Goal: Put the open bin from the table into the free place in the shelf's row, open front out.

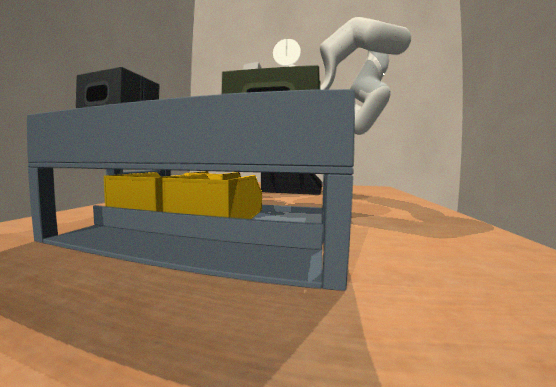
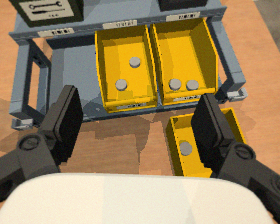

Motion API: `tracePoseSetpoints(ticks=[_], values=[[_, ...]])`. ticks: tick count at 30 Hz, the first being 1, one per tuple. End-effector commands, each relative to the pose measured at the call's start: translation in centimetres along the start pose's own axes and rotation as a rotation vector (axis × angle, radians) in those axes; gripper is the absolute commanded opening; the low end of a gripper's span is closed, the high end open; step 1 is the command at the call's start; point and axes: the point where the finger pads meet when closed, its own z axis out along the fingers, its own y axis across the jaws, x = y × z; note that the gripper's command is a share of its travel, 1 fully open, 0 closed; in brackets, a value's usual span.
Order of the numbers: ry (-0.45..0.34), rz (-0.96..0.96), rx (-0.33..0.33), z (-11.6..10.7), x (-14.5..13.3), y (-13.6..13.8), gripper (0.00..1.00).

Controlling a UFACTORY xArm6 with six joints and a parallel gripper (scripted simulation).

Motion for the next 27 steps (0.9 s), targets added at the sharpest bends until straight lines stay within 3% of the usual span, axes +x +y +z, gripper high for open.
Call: tracePoseSetpoints(ticks=[1,2,27], values=[[-0.097,-0.109,0.084,-0.25,0.28,-0.26,1.0],[-0.124,-0.139,0.107,-0.32,0.3,-0.33,1.0],[-0.124,-0.139,0.107,-0.51,0.33,-0.51,1.0]])
